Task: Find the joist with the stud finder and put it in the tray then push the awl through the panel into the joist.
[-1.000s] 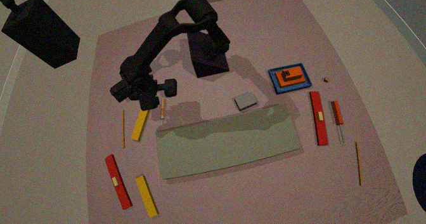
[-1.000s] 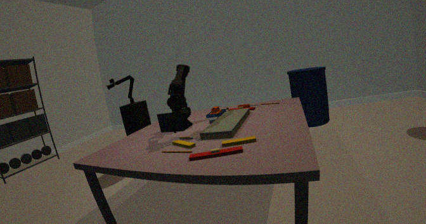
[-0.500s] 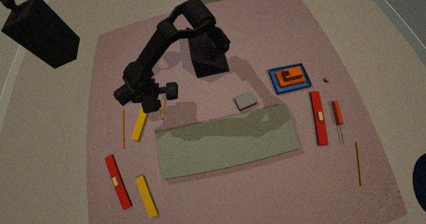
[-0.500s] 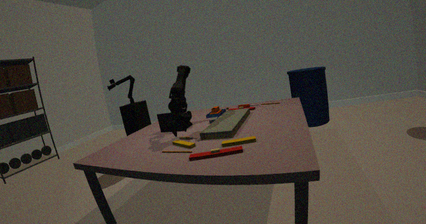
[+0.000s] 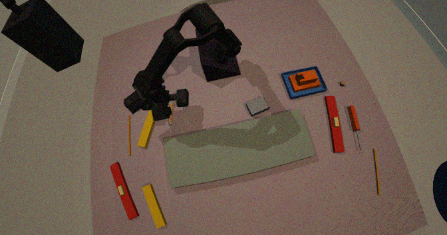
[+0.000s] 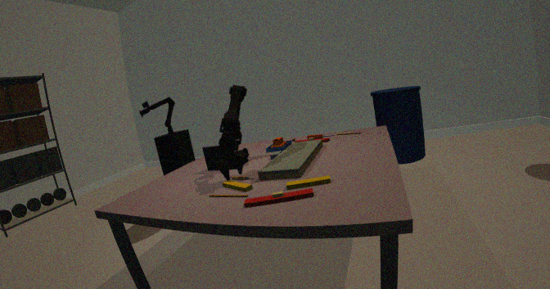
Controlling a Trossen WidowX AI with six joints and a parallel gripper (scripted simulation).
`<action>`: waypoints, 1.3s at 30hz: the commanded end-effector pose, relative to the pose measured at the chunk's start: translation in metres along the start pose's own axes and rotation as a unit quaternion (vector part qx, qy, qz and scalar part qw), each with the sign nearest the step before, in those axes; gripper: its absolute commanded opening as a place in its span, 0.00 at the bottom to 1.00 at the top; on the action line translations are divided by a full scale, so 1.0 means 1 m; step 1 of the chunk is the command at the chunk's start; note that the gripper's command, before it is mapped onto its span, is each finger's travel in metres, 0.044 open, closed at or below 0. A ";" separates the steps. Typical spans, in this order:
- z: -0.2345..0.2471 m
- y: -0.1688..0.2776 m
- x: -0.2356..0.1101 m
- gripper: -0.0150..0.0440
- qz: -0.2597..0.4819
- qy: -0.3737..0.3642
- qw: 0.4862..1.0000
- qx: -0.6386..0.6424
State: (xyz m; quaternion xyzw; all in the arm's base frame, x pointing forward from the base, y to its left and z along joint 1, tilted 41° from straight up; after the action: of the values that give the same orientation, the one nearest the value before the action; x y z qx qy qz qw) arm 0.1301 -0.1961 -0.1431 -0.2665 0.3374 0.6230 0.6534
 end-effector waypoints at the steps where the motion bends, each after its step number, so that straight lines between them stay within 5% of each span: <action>1: 0.001 0.001 0.006 1.00 0.000 -0.005 1.000 0.003; 3: 0.001 0.001 0.006 1.00 0.000 -0.005 1.000 0.003; 17: 0.001 0.001 0.006 0.38 0.000 -0.005 1.000 0.003; 27: 0.000 0.000 -0.001 0.25 0.000 -0.005 1.000 0.003; 39: -0.004 0.004 -0.084 0.25 0.001 -0.004 1.000 0.004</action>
State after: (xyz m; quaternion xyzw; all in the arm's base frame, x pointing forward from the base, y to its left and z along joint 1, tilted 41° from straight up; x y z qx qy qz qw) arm 0.1276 -0.2365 -0.1003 -0.2554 0.3356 0.6248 0.6571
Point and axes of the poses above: the point midway between the two fingers, 35 mm back from their tips, its own x axis out along the fingers, its own z axis across the jaws, y = z × x, the point moved 4 cm from there along -x, back along the fingers, and after that the axes turned 5 degrees about -x, right-handed, at the moved point
